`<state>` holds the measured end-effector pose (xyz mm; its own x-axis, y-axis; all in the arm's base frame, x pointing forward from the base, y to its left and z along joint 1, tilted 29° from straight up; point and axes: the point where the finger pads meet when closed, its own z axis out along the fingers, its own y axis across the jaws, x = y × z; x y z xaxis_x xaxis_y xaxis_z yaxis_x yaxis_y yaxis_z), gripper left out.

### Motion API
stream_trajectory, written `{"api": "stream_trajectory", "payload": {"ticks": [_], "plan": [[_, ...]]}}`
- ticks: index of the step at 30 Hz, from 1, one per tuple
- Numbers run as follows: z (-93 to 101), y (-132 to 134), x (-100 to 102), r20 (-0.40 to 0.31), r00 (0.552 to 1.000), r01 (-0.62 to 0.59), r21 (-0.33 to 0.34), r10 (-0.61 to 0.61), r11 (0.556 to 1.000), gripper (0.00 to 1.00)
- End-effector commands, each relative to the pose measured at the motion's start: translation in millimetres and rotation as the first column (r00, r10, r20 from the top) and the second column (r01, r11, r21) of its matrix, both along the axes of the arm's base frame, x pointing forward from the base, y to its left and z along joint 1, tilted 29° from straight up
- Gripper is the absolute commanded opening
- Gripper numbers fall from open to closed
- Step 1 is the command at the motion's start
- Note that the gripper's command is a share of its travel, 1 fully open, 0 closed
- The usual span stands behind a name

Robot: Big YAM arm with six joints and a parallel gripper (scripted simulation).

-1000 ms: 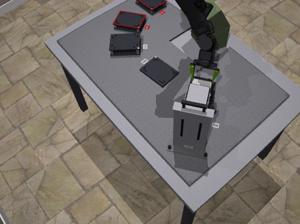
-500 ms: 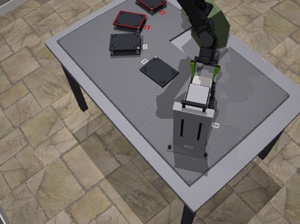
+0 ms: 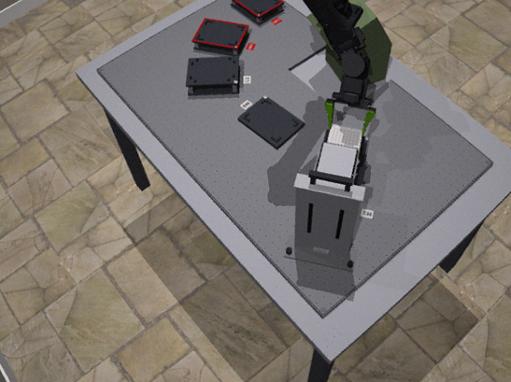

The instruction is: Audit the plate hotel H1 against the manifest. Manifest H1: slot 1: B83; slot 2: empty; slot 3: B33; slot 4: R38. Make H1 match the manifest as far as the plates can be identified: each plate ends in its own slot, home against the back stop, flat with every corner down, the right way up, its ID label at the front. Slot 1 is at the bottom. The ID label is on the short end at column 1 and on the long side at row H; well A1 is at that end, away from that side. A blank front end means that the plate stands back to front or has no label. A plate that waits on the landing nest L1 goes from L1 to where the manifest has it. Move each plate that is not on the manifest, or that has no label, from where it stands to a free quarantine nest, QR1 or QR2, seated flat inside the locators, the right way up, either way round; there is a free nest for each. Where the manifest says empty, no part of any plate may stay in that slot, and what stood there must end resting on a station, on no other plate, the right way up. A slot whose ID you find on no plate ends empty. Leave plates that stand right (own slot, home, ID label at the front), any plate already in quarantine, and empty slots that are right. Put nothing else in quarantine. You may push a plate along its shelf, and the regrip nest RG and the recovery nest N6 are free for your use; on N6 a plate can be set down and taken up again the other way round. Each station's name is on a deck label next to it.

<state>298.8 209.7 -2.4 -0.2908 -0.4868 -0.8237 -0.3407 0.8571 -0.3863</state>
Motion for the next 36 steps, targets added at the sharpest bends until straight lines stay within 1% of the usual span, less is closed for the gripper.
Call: {"api": "stream_trajectory", "payload": {"ticks": [1, 8, 10, 11, 13, 25, 27, 28, 36], "plan": [[0.4, 2, -5, 0.008, 1.0, -0.005, 0.028, 0.005, 1.0, 0.86], [-4.3, -2, -12, 0.008, 1.0, -0.007, 0.028, 0.007, 1.0, 0.86], [-4.3, -2, -12, 0.008, 1.0, -0.007, 0.028, 0.007, 1.0, 0.86], [-3.2, -3, -9, 0.013, 1.0, 0.003, 0.035, -0.003, 0.999, 0.86], [-6.3, -4, -15, 0.007, 1.0, -0.008, 0.028, 0.008, 1.0, 0.86], [-14.5, -14, -27, 0.005, 1.0, -0.008, 0.024, 0.008, 1.0, 0.86], [-14.5, -14, -27, 0.005, 1.0, -0.008, 0.024, 0.008, 1.0, 0.86], [-11.5, -14, -17, 0.016, 1.0, 0.016, 0.043, -0.017, 0.999, 0.86], [-17.4, -17, -17, 0.012, 1.0, 0.011, 0.027, -0.011, 1.0, 0.86]]}}
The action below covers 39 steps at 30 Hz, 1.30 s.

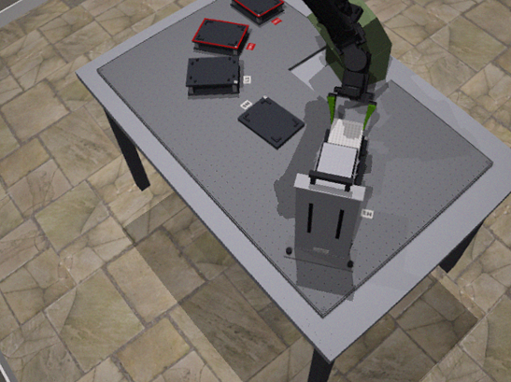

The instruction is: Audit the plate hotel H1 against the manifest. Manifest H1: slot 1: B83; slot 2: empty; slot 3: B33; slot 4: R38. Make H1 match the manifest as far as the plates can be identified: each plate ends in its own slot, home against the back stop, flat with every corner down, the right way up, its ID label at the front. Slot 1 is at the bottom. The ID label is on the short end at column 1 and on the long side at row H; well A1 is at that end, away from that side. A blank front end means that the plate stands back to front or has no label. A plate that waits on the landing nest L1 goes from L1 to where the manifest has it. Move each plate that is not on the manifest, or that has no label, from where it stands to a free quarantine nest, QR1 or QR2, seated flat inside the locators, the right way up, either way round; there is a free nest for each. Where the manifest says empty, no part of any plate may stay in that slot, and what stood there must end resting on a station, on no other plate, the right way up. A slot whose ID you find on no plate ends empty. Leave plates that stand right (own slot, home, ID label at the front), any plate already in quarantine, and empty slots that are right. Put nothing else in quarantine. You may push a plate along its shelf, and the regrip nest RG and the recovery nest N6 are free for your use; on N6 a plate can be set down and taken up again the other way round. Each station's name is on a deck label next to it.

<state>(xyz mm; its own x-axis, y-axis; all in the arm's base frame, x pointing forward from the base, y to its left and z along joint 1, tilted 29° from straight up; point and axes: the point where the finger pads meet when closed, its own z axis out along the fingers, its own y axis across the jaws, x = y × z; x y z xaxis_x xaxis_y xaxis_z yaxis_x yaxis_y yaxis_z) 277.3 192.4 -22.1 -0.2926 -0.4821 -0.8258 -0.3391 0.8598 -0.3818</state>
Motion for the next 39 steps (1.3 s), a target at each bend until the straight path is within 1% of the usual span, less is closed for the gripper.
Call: {"api": "stream_trajectory", "payload": {"ticks": [1, 6, 9, 25, 26, 31, 39], "plan": [[1.9, 0, 5, 0.014, 1.0, 0.009, 0.021, -0.009, 1.0, 0.86], [-0.6, -1, 5, 0.014, 1.0, 0.004, 0.01, -0.004, 1.0, 0.86], [0.3, 1, 5, 0.017, 1.0, -0.001, 0.014, 0.001, 1.0, 0.86], [-7.3, -3, 8, 0.014, 1.0, 0.005, 0.01, -0.005, 1.0, 0.86], [-6.3, 0, 7, 0.018, 1.0, -0.004, 0.014, 0.004, 1.0, 0.86], [-10.2, -5, 8, 0.013, 1.0, 0.005, 0.007, -0.005, 1.0, 0.86], [-13.6, -5, 10, 0.014, 1.0, 0.005, 0.009, -0.005, 1.0, 0.86]]}}
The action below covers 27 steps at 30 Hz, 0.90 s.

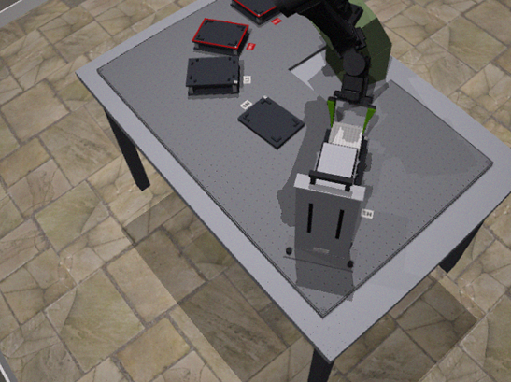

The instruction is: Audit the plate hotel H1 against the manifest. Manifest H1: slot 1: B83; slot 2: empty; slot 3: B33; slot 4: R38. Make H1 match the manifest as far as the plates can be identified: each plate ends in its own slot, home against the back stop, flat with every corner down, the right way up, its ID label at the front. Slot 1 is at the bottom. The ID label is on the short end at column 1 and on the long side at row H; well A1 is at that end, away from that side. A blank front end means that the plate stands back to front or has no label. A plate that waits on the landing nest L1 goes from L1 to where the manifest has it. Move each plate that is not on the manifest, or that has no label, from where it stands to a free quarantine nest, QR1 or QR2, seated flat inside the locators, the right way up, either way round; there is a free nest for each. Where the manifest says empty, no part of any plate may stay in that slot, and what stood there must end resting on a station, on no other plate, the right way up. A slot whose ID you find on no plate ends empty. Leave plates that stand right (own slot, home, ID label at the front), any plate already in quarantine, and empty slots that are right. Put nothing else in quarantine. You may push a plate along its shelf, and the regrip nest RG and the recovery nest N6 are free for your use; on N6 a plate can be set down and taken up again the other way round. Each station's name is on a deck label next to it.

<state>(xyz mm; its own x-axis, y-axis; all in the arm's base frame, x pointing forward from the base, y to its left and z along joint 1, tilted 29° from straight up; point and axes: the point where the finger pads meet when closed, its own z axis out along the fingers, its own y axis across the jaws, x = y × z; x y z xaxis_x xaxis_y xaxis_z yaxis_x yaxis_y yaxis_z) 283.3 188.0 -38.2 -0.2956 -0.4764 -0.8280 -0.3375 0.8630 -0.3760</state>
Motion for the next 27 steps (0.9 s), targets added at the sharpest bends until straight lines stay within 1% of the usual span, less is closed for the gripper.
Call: {"api": "stream_trajectory", "payload": {"ticks": [1, 4, 7, 17, 20, 21, 27], "plan": [[2.0, -1, 4, 0.017, 1.0, 0.002, 0.004, -0.002, 1.0, 0.86], [3.1, 1, 3, 0.019, 1.0, -0.006, 0.006, 0.006, 1.0, 0.86], [0.3, -1, 6, 0.018, 1.0, 0.002, 0.005, -0.002, 1.0, 0.86], [-4.5, -4, 6, 0.015, 1.0, 0.002, 0.001, -0.002, 1.0, 0.86], [-4.8, -3, 7, 0.016, 1.0, 0.002, 0.003, -0.002, 1.0, 0.86], [-3.3, 1, 7, 0.022, 1.0, -0.006, 0.009, 0.005, 1.0, 0.86], [-8.0, -5, 7, 0.015, 1.0, 0.002, 0.001, -0.002, 1.0, 0.86]]}}
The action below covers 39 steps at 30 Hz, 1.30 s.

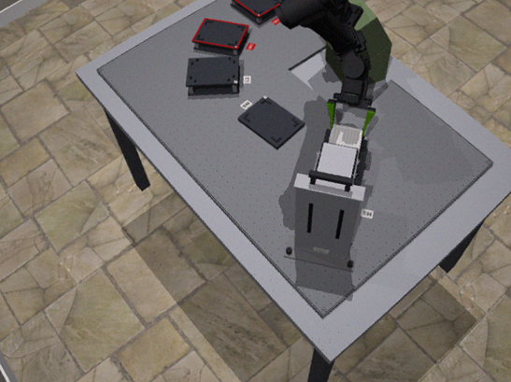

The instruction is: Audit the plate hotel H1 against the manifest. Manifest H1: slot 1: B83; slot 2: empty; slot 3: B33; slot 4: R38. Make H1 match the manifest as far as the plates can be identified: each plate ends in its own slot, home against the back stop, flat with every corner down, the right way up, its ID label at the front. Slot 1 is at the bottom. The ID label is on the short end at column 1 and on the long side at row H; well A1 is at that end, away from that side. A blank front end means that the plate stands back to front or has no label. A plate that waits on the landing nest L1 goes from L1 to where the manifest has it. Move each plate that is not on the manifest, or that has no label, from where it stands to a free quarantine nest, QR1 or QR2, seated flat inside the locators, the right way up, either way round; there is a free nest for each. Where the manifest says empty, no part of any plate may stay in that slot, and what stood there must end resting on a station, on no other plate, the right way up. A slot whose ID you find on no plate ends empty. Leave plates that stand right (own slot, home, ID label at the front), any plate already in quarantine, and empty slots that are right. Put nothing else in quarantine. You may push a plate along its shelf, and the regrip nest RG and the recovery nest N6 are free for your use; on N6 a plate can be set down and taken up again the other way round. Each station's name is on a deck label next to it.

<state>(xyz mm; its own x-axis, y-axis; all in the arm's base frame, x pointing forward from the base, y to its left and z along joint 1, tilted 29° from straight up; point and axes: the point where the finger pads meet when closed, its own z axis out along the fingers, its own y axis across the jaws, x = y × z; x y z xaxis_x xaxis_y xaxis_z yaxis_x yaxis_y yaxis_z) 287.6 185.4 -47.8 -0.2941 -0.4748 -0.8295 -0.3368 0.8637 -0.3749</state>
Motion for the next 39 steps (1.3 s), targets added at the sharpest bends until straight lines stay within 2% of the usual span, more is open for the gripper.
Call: {"api": "stream_trajectory", "payload": {"ticks": [1, 39], "plan": [[1.2, -1, 4, 0.015, 1.0, 0.002, 0.001, -0.002, 1.0, 0.86], [-14.2, -7, 8, 0.012, 1.0, 0.002, -0.003, -0.002, 1.0, 0.86]]}}
